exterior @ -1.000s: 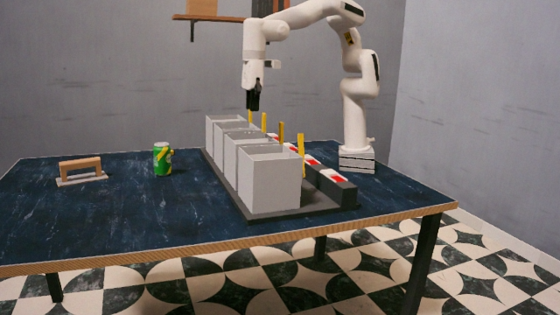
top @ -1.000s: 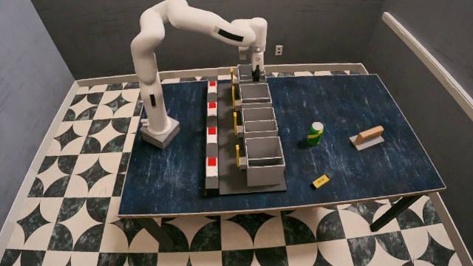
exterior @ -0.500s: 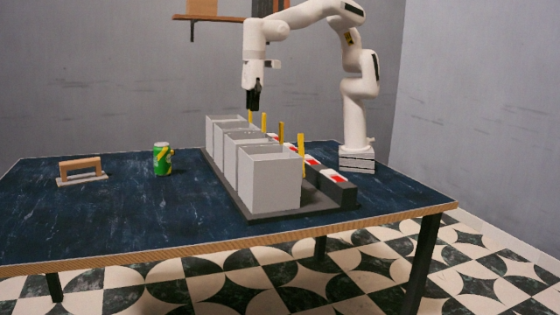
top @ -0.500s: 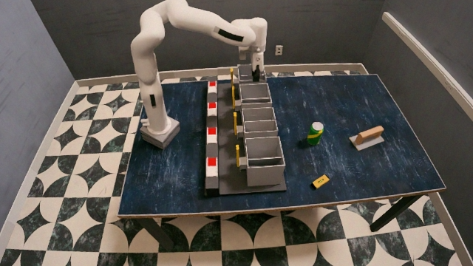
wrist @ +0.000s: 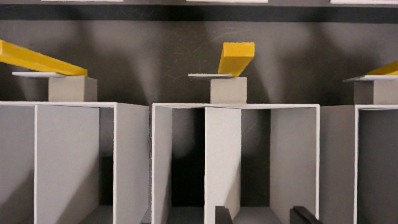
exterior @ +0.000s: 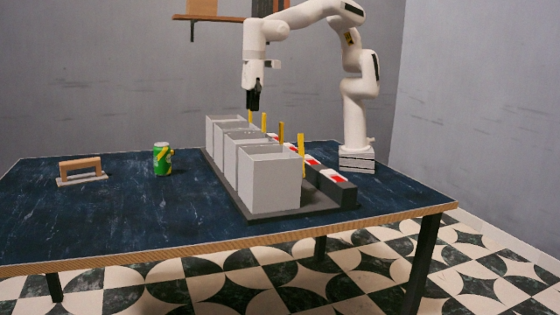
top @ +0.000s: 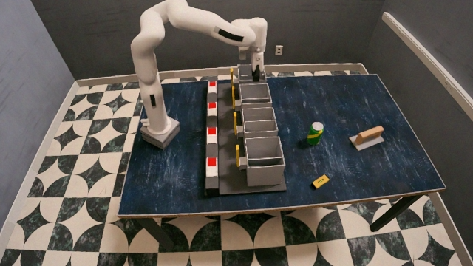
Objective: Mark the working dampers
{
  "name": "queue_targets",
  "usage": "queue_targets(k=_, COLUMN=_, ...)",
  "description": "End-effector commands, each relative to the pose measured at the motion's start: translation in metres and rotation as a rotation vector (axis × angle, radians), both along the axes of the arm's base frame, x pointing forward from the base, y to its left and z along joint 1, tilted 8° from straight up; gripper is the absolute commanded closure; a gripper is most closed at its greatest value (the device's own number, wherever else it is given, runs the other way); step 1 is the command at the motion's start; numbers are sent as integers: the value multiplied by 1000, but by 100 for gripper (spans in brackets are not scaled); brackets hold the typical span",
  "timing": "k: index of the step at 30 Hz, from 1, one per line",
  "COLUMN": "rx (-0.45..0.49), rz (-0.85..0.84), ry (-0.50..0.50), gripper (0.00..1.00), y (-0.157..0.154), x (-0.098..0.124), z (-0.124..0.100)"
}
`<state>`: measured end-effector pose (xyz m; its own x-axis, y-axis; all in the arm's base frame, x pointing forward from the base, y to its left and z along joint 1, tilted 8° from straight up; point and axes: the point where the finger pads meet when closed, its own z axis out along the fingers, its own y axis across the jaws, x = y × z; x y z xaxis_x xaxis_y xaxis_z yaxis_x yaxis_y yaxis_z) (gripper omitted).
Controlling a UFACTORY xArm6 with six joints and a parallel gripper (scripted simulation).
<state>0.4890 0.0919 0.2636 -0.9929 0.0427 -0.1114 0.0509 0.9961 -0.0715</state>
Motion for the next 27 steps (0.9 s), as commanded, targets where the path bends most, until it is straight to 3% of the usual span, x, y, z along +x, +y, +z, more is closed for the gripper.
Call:
queue_targets(k=1, rx=1, rz=0, ry=-5, gripper=61, y=0, x=1, z=2)
queue_targets(k=6, rx=1, rz=0, ry=-5, gripper=61, y=2, x=1, z=2)
queue_targets(k=8, rx=2, rz=0, ry=-4, gripper=61, y=37, x=9, z=1)
queue_targets(k=19, rx=2, rz=1, ry=-4, gripper=61, y=135, x=14, z=-6)
queue_targets(k=21, rx=2, rz=1, ry=-4, gripper=61, y=135, x=14, z=-6)
queue_targets(k=22, rx=2, rz=0, ry=-4, gripper=61, y=161, x=12, z=-9)
queue_targets(k=27, rx=1, rz=0, ry=-5, gripper=61, y=184, x=9, z=-11)
